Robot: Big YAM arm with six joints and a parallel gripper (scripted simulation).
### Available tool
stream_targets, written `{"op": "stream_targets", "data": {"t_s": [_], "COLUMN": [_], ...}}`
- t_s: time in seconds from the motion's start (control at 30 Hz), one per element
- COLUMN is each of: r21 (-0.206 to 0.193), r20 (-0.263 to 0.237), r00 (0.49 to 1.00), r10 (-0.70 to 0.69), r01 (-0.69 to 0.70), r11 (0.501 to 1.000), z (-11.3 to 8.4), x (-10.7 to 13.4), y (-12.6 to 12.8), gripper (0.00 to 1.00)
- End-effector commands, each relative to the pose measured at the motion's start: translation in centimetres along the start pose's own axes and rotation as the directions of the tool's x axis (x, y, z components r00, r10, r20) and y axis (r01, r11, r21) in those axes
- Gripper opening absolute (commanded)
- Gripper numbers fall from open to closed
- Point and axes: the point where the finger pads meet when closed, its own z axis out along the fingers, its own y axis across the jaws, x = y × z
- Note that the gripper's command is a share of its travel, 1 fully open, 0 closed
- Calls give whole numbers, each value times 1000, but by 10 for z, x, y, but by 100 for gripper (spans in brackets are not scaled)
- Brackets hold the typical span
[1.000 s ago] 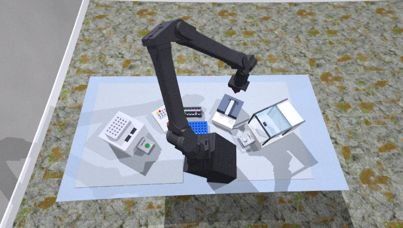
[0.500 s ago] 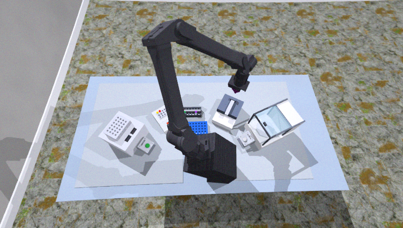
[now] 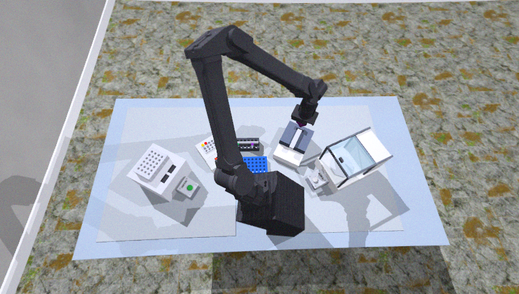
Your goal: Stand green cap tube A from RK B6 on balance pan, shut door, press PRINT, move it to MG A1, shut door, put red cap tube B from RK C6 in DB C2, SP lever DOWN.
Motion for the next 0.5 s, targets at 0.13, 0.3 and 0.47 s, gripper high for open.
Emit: {"op": "stream_targets", "data": {"t_s": [0.13, 0.3, 0.47], "r21": [3, 4, 4], "r20": [-13, -13, -13], "r00": [1000, 1000, 1000], "r10": [9, 10, 10], "r01": [-9, -10, -10], "r11": [1000, 1000, 1000], "z": [43, 64, 77], "x": [20, 33, 40], "y": [2, 2, 2], "gripper": [0, 0, 0]}}
